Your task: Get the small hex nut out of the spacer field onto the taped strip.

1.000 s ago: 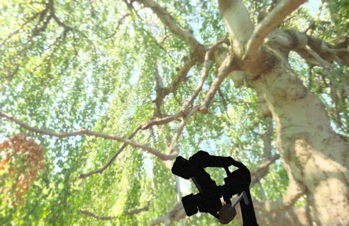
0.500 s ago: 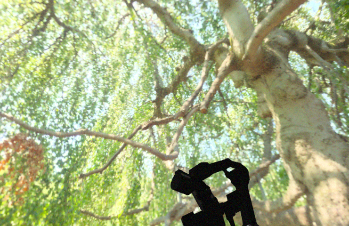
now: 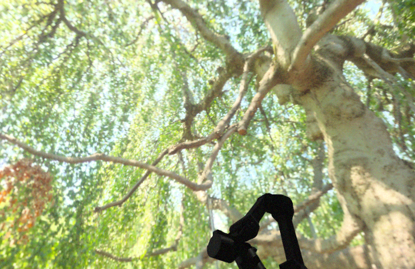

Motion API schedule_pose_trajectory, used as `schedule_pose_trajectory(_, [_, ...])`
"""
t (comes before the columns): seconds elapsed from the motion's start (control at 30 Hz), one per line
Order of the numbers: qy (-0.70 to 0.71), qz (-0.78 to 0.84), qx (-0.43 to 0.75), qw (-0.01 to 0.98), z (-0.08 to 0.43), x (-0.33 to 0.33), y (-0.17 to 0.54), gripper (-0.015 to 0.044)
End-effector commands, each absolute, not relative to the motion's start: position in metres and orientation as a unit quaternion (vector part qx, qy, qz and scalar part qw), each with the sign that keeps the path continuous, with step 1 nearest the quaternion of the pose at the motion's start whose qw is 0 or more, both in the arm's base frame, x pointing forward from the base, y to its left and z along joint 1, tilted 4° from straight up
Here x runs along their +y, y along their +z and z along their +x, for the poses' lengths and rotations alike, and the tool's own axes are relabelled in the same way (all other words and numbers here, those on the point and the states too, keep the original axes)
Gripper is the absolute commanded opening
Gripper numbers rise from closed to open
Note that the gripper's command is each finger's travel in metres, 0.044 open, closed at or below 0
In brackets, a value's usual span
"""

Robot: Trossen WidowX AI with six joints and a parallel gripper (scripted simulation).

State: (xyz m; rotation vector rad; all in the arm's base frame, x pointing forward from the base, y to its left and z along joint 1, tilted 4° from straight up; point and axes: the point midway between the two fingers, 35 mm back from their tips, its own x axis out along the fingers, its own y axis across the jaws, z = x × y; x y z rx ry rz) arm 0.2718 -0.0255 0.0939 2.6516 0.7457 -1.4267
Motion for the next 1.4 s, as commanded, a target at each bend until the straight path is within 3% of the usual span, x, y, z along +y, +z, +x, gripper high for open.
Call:
schedule_pose_trajectory(0.0, [-0.458, 0.854, 0.245, 0.02, 0.269, -0.024, 0.077, 0.0])
schedule_pose_trajectory(1.37, [-0.457, 0.855, 0.243, 0.02, 0.291, -0.013, 0.063, 0.0])
